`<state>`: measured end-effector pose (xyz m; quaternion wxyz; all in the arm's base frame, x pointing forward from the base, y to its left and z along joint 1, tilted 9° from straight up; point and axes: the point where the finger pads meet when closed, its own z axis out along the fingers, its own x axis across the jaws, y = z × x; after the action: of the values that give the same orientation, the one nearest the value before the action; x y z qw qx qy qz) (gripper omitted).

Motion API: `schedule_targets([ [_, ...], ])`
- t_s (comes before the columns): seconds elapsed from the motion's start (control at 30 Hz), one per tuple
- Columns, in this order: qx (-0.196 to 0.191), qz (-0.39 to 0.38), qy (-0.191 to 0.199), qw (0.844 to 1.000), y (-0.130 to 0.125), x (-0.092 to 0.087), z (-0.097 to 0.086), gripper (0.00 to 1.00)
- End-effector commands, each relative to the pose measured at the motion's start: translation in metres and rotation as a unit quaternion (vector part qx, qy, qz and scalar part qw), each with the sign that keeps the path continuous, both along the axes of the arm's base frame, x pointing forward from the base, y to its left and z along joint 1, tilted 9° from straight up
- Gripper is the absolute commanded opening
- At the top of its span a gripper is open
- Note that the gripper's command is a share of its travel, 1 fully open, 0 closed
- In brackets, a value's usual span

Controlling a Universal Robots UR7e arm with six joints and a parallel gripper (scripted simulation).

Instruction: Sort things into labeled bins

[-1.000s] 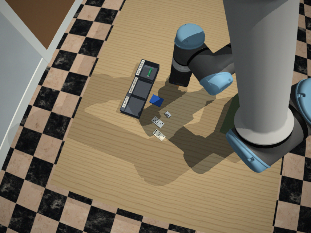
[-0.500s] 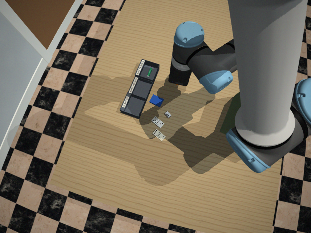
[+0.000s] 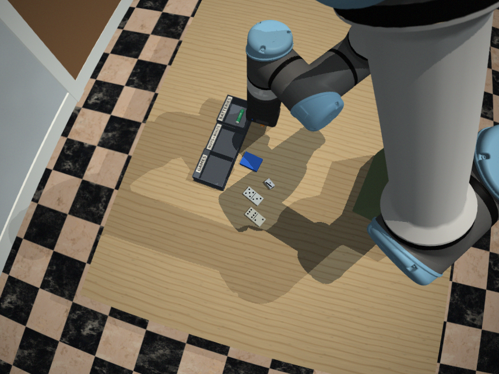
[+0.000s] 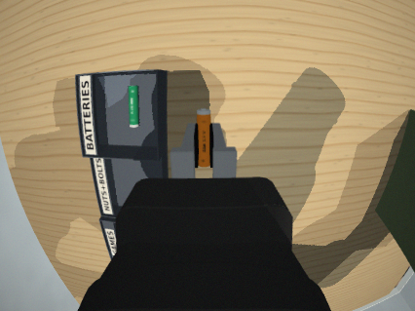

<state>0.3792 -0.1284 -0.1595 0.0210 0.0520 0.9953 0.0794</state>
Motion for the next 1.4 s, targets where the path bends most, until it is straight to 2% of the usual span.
schedule_targets([
  [0.0, 0.001, -0.022, 0.006, 1.000, -0.006, 0.020, -0.001, 0.24],
  [0.3, 0.001, -0.022, 0.006, 1.000, -0.021, 0.072, -0.001, 0.24],
  [0.4, 0.001, -0.022, 0.006, 1.000, -0.023, 0.080, -0.001, 0.24],
  [0.9, 0.001, -0.022, 0.006, 1.000, -0.022, 0.076, -0.001, 0.24],
  [1.37, 0.001, -0.022, 0.006, 1.000, -0.018, 0.077, -0.024, 0.24],
])
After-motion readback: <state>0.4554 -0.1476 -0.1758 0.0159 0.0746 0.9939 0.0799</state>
